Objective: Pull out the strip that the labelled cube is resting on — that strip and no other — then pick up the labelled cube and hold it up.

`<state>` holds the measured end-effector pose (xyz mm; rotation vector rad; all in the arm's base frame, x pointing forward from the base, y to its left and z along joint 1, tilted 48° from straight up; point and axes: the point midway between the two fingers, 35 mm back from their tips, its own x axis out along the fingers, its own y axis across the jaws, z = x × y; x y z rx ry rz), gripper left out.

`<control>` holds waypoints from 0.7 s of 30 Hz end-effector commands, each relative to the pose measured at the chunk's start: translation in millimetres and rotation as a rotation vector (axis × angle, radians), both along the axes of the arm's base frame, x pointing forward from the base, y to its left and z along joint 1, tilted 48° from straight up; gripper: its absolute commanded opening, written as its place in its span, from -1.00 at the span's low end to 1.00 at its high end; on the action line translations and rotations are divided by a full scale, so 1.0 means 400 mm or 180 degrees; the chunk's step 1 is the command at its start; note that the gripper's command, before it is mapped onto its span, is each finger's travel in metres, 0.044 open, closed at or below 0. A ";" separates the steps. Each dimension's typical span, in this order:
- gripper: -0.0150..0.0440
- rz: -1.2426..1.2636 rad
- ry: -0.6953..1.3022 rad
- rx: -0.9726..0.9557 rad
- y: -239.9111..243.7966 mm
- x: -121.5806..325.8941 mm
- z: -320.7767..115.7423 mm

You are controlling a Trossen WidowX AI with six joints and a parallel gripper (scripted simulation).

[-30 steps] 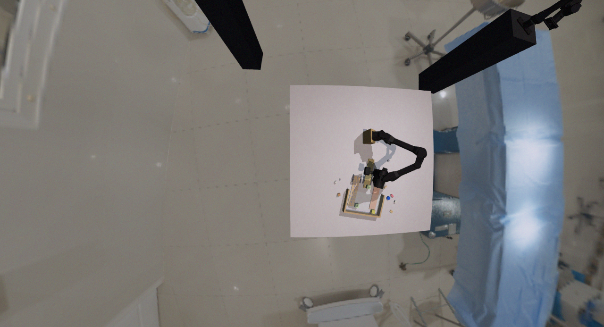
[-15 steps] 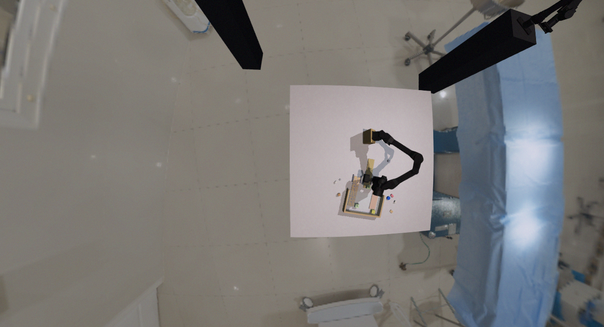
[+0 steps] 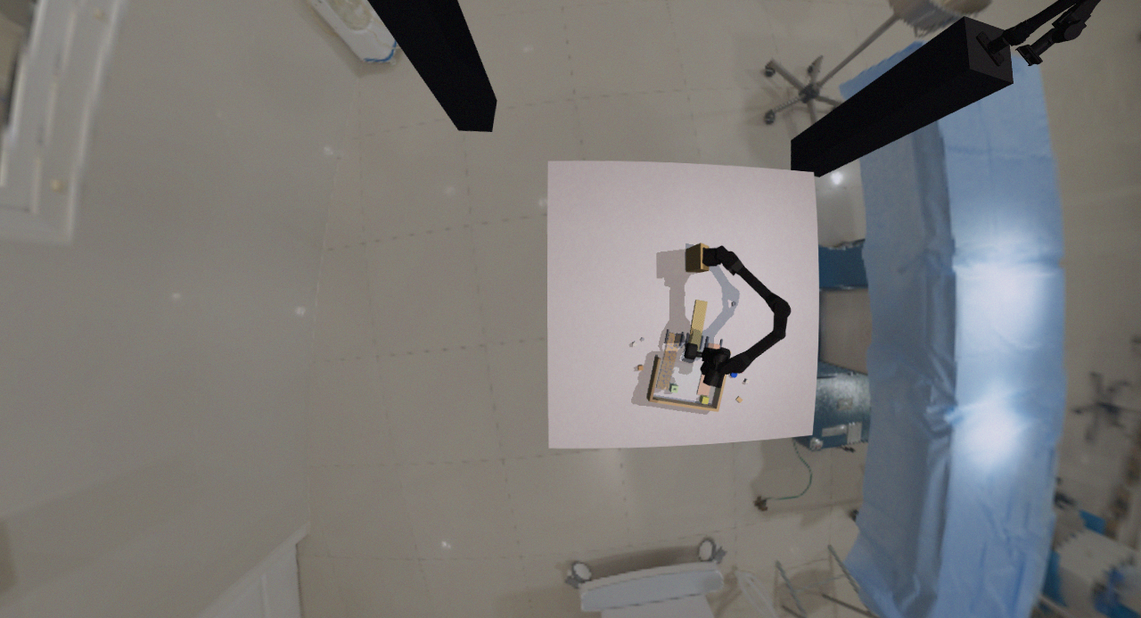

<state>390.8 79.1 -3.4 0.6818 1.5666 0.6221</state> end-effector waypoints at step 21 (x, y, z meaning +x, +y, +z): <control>0.36 -0.0012 0.0000 0.0008 0.050 0.043 -0.039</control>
